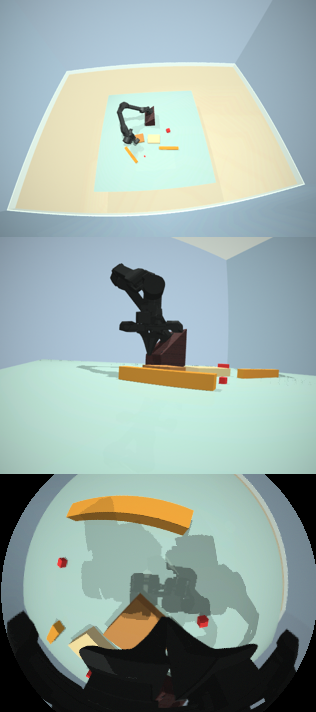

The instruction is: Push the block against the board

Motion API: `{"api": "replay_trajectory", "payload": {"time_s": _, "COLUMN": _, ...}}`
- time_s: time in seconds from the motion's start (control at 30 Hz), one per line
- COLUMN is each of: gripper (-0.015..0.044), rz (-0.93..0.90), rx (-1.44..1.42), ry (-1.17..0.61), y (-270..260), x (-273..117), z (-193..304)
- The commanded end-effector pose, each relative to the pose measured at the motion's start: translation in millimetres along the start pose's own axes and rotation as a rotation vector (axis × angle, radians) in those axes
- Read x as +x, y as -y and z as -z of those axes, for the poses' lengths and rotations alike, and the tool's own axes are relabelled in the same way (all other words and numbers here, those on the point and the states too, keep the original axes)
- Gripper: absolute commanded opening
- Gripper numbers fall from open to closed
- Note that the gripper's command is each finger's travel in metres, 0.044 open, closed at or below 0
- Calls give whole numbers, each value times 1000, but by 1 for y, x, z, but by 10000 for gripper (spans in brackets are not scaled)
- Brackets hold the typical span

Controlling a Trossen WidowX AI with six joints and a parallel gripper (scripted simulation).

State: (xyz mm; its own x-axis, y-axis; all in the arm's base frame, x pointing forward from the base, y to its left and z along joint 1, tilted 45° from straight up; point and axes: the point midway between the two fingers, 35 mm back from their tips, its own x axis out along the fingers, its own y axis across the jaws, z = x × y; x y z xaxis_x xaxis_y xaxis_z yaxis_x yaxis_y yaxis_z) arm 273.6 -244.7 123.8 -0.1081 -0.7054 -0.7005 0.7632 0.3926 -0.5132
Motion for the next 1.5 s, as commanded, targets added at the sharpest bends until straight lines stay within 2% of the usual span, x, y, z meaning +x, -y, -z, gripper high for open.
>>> {"api": "replay_trajectory", "payload": {"time_s": 0.0, "gripper": 0, "rz": -3, "rx": 155, "ry": 0, "y": 11, "x": -1, "z": 6}}
{"api": "replay_trajectory", "payload": {"time_s": 0.53, "gripper": 0, "rz": 3, "rx": 677, "ry": 7, "y": 47, "x": 0, "z": 25}}
{"api": "replay_trajectory", "payload": {"time_s": 0.8, "gripper": 0, "rz": 3, "rx": 683, "ry": 7, "y": 48, "x": 3, "z": 25}}
{"api": "replay_trajectory", "payload": {"time_s": 0.9, "gripper": 0, "rz": 4, "rx": 683, "ry": 7, "y": 48, "x": 43, "z": 24}}
{"api": "replay_trajectory", "payload": {"time_s": 0.97, "gripper": 0, "rz": 4, "rx": 682, "ry": 9, "y": 49, "x": 55, "z": 25}}
{"api": "replay_trajectory", "payload": {"time_s": 1.47, "gripper": 0, "rz": 4, "rx": 682, "ry": 6, "y": 39, "x": 55, "z": 34}}
